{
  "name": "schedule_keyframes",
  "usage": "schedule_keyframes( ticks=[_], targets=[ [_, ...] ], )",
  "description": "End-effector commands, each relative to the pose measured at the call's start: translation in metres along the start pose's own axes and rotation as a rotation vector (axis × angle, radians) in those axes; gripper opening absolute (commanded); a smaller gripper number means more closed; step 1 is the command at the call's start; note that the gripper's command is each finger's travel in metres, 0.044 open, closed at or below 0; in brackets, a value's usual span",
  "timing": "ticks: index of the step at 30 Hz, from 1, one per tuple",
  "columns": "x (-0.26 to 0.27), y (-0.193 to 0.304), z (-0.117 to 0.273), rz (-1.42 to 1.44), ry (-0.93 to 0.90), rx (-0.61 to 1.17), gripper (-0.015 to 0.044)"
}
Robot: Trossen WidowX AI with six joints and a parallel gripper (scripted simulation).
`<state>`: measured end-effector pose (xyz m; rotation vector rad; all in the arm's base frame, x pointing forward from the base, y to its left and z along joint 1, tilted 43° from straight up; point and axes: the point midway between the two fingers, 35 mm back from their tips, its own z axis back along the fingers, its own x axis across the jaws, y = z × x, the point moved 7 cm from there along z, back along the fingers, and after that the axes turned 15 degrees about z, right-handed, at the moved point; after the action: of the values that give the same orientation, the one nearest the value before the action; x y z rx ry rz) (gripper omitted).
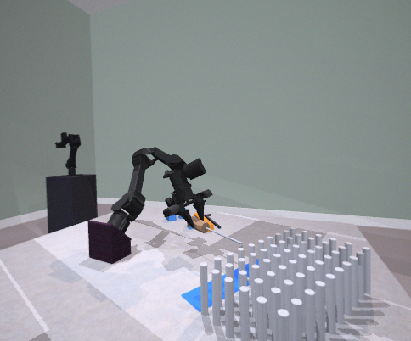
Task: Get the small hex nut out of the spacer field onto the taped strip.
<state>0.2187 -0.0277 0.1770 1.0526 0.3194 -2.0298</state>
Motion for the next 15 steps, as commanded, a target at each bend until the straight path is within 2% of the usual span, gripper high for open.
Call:
schedule_keyframes(
  ticks=[1,14,15],
  targets=[
    [-0.006,0.011,0.019,0.010,0.006,0.007,0.0000],
    [-0.015,0.027,0.070,0.003,0.032,0.019,0.0000],
    [-0.011,0.022,0.055,-0.008,0.018,0.005,0.0000]
  ],
)
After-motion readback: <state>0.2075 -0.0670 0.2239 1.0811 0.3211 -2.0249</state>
